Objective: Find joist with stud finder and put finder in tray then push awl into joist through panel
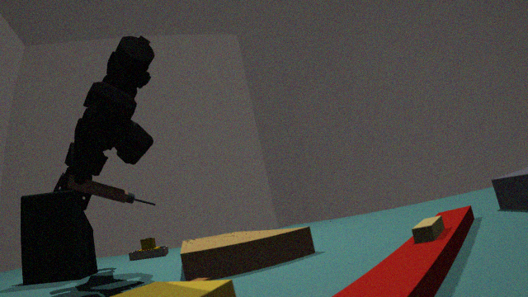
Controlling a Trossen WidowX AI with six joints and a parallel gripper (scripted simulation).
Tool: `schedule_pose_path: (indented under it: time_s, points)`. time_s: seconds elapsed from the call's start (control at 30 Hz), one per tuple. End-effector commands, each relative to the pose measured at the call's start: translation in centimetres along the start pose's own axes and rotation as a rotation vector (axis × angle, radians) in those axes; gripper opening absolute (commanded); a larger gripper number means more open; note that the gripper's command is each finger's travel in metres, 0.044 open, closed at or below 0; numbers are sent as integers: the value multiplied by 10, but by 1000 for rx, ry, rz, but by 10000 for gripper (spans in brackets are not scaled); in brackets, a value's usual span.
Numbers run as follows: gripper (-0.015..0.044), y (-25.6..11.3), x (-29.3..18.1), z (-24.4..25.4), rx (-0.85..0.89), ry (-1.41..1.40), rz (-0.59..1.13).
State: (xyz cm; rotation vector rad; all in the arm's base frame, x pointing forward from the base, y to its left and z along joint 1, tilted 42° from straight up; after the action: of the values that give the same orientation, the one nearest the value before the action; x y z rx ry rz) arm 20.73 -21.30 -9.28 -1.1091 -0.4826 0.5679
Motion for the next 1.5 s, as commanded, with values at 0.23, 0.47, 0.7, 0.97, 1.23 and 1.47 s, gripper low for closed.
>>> schedule_pose_path:
  time_s: [0.23,0.47,0.7,0.97,1.23,1.47]
  points:
    - [0,-34,23,-17,-311,-401,310]
    - [0,-62,44,-21,-493,-620,536]
    - [0,-95,68,-16,-659,-786,771]
    - [0,-96,87,-14,-664,-806,771]
    - [0,-100,135,-5,-661,-811,771]
    - [0,-103,177,10,-665,-815,779]
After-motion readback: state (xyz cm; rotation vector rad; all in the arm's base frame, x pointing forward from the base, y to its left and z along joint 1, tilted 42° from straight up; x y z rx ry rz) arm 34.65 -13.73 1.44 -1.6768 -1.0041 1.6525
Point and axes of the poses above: the point midway between the two fingers, 35 mm back from their tips, its own y axis out along the fingers, its own z axis across the jaws, x = y × z, the point moved 4 cm from there along -y, back along the fingers, and after that the axes turned 1 degree about y, right-handed, at the moved point
